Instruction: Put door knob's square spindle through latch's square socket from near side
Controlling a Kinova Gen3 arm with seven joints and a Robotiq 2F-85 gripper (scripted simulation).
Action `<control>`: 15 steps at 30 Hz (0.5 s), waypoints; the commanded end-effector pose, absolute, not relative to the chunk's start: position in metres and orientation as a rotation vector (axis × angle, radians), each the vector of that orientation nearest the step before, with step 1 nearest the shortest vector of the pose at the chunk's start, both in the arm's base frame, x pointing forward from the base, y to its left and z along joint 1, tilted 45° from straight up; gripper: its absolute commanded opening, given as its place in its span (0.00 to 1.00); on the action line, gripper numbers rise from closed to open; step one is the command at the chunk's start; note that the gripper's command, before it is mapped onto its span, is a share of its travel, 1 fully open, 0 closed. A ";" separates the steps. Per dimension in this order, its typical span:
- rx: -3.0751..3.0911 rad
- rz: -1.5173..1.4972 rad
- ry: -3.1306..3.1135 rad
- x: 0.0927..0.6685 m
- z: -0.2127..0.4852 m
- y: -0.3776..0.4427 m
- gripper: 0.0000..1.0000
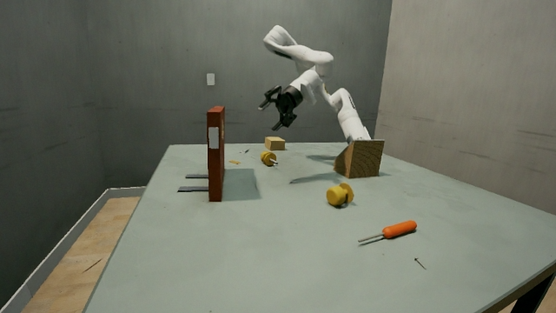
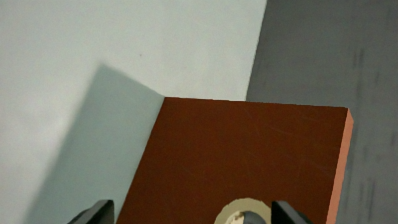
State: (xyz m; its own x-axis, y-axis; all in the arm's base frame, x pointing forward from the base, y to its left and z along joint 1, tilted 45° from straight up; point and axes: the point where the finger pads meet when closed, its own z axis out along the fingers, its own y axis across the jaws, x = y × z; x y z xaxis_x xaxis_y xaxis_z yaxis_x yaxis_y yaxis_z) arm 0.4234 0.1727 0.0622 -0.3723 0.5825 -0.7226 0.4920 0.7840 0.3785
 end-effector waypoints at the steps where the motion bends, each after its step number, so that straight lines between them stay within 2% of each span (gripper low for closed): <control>1: 0.912 0.039 2.023 0.427 0.090 0.147 1.00; 15: 1.231 -0.264 1.989 0.407 0.131 0.060 1.00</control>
